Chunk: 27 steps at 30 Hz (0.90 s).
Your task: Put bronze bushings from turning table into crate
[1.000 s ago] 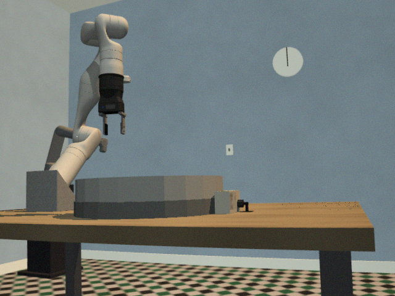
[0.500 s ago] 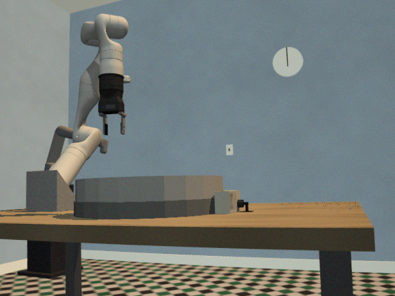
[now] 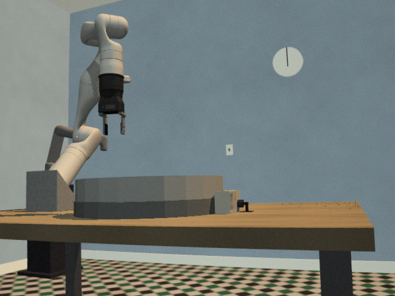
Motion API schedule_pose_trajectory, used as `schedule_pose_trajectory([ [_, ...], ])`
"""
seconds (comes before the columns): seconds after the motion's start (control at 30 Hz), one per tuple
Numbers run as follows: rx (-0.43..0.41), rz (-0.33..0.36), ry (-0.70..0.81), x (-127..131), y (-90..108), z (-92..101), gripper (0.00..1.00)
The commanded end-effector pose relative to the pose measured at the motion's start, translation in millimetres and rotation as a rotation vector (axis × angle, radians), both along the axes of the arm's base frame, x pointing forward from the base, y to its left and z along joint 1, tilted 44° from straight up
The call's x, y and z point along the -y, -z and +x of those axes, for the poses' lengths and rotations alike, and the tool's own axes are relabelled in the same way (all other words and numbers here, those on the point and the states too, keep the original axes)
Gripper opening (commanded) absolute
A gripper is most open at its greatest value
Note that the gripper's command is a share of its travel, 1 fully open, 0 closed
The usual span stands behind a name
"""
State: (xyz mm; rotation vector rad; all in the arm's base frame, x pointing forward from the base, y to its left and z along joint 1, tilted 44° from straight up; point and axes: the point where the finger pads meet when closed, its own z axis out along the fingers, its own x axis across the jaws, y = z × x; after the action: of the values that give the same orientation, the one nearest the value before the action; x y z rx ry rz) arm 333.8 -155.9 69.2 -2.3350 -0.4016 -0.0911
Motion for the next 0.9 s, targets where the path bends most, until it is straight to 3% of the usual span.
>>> schedule_pose_trajectory([
  [0.0,0.001,-0.001,0.001,0.7,-0.3,0.2,1.0],
  [0.23,0.001,-0.001,0.001,0.7,-0.3,0.2,1.0],
  [0.4,0.001,-0.001,0.002,-24.6,36.8,-3.2,1.0],
  [0.87,0.001,-0.002,0.002,-24.4,36.7,-3.2,1.0],
])
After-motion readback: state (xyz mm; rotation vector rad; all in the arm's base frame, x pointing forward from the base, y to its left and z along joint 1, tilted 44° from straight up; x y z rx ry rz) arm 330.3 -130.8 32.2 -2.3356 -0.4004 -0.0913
